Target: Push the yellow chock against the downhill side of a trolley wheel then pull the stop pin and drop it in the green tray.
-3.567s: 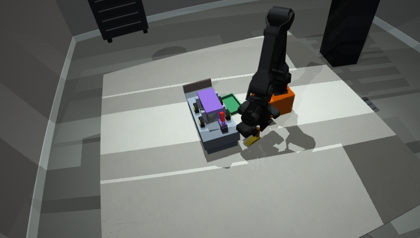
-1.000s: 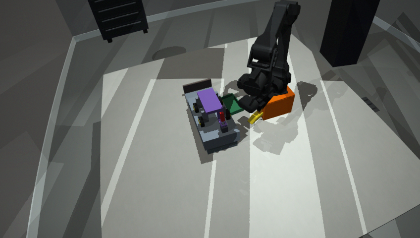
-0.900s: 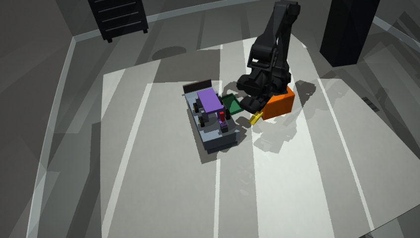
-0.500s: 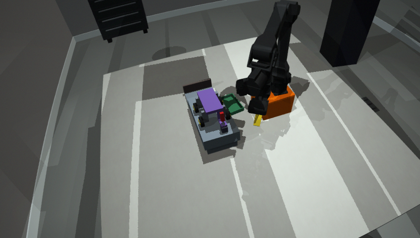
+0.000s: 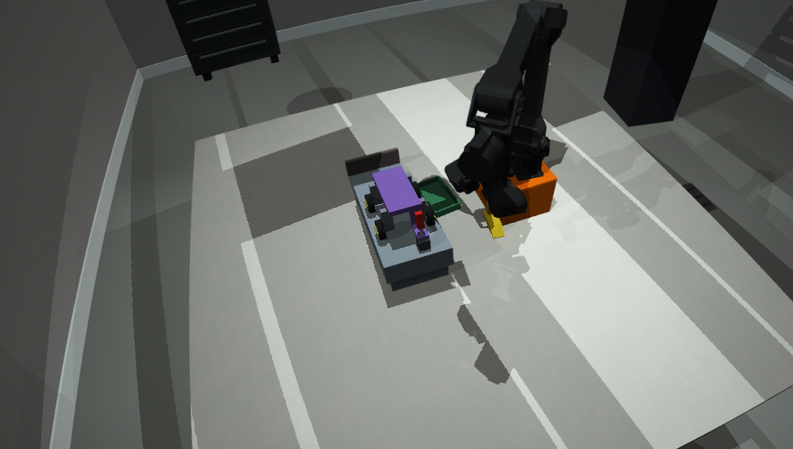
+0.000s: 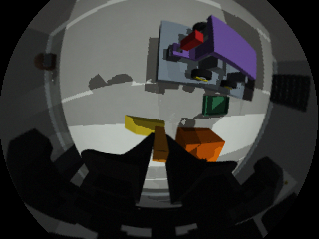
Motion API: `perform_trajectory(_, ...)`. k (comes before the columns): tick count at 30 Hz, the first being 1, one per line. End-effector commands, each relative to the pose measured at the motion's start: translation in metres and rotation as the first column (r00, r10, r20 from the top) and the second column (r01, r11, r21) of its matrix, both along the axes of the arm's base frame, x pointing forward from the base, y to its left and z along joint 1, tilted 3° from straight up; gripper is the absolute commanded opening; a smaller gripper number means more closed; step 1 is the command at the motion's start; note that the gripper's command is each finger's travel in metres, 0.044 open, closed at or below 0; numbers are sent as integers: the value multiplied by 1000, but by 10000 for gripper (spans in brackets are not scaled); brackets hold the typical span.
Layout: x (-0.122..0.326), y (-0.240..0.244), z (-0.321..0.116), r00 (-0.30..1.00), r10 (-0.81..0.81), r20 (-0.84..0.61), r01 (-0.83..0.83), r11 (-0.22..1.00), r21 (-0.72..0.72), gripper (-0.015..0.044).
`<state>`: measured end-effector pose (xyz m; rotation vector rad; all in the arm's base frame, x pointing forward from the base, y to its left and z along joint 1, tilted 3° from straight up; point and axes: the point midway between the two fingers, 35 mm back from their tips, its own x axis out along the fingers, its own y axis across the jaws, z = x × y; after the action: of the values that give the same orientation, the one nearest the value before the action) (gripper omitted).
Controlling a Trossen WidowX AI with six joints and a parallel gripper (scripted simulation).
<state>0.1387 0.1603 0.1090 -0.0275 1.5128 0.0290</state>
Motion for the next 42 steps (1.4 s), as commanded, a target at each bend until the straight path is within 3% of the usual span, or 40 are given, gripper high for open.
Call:
perform_trajectory(1, 1, 0, 1, 996, 94, 1, -94, 996, -6, 0)
perform_trajectory(9, 2, -4, 0, 995, 99, 2, -99, 995, -7, 0)
perform_trajectory(42, 48, -104, -4, 995, 99, 5, -99, 995, -16, 0)
